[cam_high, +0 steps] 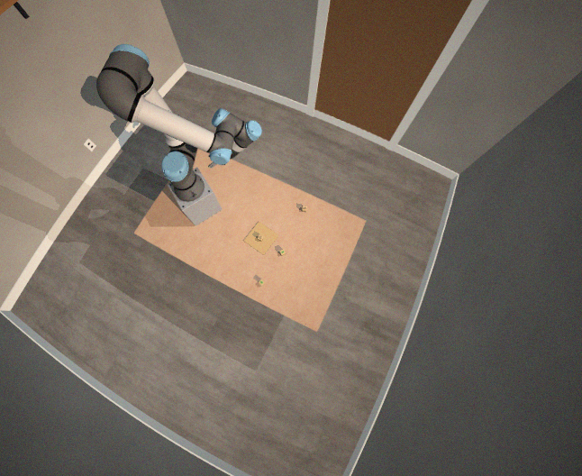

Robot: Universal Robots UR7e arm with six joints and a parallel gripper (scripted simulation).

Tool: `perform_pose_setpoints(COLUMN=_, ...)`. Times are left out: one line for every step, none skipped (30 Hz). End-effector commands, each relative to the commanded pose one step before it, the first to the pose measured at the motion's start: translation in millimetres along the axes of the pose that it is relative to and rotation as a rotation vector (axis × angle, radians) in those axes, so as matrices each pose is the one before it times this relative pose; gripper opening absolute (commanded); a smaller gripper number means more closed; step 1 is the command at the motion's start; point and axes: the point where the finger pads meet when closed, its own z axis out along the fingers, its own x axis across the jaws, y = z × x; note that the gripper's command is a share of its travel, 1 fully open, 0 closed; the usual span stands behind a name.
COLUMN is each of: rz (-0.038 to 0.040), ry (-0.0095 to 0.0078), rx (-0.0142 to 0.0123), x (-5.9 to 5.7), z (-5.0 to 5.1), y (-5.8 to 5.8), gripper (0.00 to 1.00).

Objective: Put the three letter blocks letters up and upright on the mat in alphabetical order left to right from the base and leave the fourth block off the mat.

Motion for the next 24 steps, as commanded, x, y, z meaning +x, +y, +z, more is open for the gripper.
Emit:
perform_pose_setpoints(rz=-0.00850, ry=-0.00283, rx=-0.01941, x=-4.75, z=-12.17, y=15.39, gripper=1.00)
perform_pose_setpoints(rz=-0.00395, ry=-0.00138, rx=-0.00828, x=-2.26, z=-5.07, y=7.01, gripper=1.00)
perform_pose_setpoints(rz=-0.00426, ry=-0.00157, rx=-0.00898, x=-2.54, z=-5.37, y=7.72, gripper=1.00)
perform_pose_setpoints(rz=-0.00456, ry=-0.00177, rx=-0.00965, x=-2.84, z=-5.62, y=8.44, gripper=1.00)
perform_pose_setpoints(rz=-0.00485, ry=-0.00199, rx=-0.01030, x=-3.16, z=-5.82, y=9.15, gripper=1.00)
perform_pose_setpoints(rz=-0.00511, ry=-0.00222, rx=-0.01090, x=-3.49, z=-5.95, y=9.86, gripper=1.00)
perform_pose_setpoints(rz=-0.00535, ry=-0.00246, rx=-0.01147, x=-3.83, z=-6.02, y=10.56, gripper=1.00)
perform_pose_setpoints(rz=-0.00557, ry=-0.00271, rx=-0.01200, x=-4.19, z=-6.02, y=11.23, gripper=1.00)
perform_pose_setpoints(rz=-0.00576, ry=-0.00297, rx=-0.01247, x=-4.55, z=-5.96, y=11.87, gripper=1.00)
perform_pose_setpoints(rz=-0.00592, ry=-0.00324, rx=-0.01290, x=-4.92, z=-5.82, y=12.48, gripper=1.00)
perform_pose_setpoints(rz=-0.00606, ry=-0.00351, rx=-0.01326, x=-5.29, z=-5.61, y=13.03, gripper=1.00)
perform_pose_setpoints(rz=-0.00617, ry=-0.00378, rx=-0.01358, x=-5.66, z=-5.33, y=13.53, gripper=1.00)
perform_pose_setpoints(rz=-0.00626, ry=-0.00404, rx=-0.01383, x=-6.01, z=-5.00, y=13.97, gripper=1.00)
perform_pose_setpoints(rz=-0.00631, ry=-0.00431, rx=-0.01402, x=-6.35, z=-4.60, y=14.34, gripper=1.00)
perform_pose_setpoints(rz=-0.00634, ry=-0.00456, rx=-0.01415, x=-6.68, z=-4.15, y=14.64, gripper=1.00)
perform_pose_setpoints(rz=-0.00635, ry=-0.00481, rx=-0.01422, x=-6.97, z=-3.66, y=14.85, gripper=1.00)
perform_pose_setpoints(rz=0.00000, ry=0.00000, rx=0.00000, x=0.00, z=0.00, y=0.00, gripper=1.00)
perform_pose_setpoints(rz=0.00000, ry=0.00000, rx=0.00000, x=0.00, z=0.00, y=0.00, gripper=1.00)
perform_pose_setpoints(rz=-0.00632, ry=-0.00503, rx=-0.01422, x=-7.24, z=-3.14, y=14.99, gripper=1.00)
perform_pose_setpoints(rz=-0.00627, ry=-0.00524, rx=-0.01417, x=-7.47, z=-2.58, y=15.03, gripper=1.00)
perform_pose_setpoints(rz=-0.00620, ry=-0.00543, rx=-0.01406, x=-7.66, z=-2.02, y=14.99, gripper=1.00)
perform_pose_setpoints(rz=-0.00610, ry=-0.00559, rx=-0.01388, x=-7.81, z=-1.44, y=14.87, gripper=1.00)
perform_pose_setpoints(rz=-0.00598, ry=-0.00573, rx=-0.01365, x=-7.91, z=-0.87, y=14.66, gripper=1.00)
perform_pose_setpoints(rz=-0.00584, ry=-0.00583, rx=-0.01337, x=-7.96, z=-0.32, y=14.37, gripper=1.00)
